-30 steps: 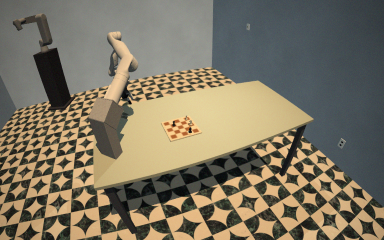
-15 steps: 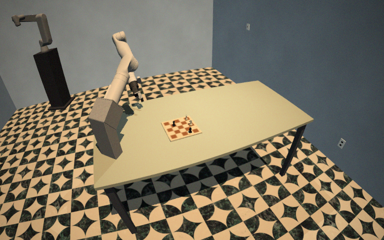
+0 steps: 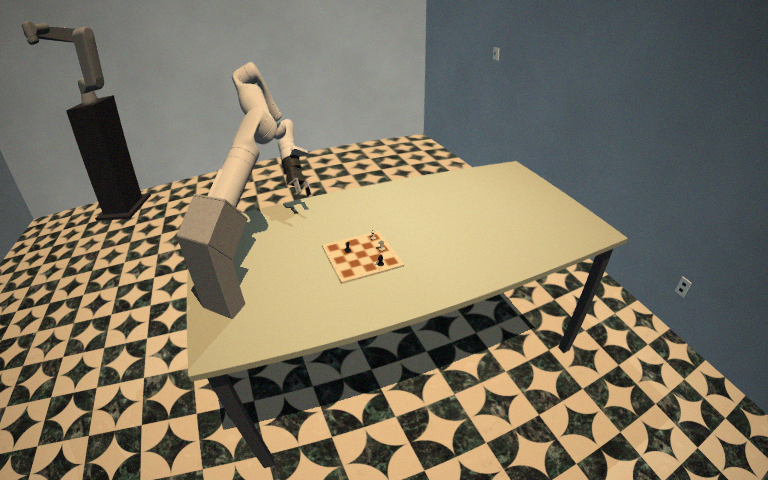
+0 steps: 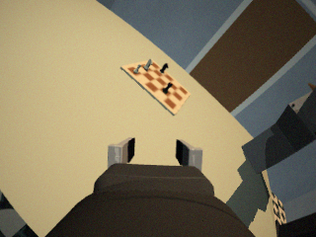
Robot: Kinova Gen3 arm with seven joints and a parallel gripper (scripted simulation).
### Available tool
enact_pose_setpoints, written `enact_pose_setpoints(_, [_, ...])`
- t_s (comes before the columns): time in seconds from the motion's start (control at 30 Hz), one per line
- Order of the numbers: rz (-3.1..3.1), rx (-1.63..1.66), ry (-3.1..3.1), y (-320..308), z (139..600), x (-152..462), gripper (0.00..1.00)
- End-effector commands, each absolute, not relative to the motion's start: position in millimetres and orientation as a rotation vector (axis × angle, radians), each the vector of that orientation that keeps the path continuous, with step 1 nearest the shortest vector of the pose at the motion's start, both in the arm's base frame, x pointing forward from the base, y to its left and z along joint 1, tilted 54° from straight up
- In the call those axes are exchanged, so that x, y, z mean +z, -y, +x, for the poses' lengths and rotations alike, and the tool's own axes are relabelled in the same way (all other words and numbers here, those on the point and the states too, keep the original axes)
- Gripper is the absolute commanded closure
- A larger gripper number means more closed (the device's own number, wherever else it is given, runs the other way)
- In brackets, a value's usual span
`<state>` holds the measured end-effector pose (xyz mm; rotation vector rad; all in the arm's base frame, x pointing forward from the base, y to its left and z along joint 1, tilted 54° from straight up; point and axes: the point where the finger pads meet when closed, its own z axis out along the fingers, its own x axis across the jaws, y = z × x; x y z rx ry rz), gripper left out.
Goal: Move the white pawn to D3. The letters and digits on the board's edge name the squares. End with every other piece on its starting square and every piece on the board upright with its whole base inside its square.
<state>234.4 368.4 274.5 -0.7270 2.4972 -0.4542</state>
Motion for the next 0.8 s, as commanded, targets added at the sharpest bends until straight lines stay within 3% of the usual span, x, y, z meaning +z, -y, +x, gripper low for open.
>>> enact_pose_setpoints(0.0, [-0.604,-0.406,-2.525,-362,250,285,0.00])
enact_pose_setpoints(0.77, [0.079,-0.120,-2.543,-332,306,337,0.00])
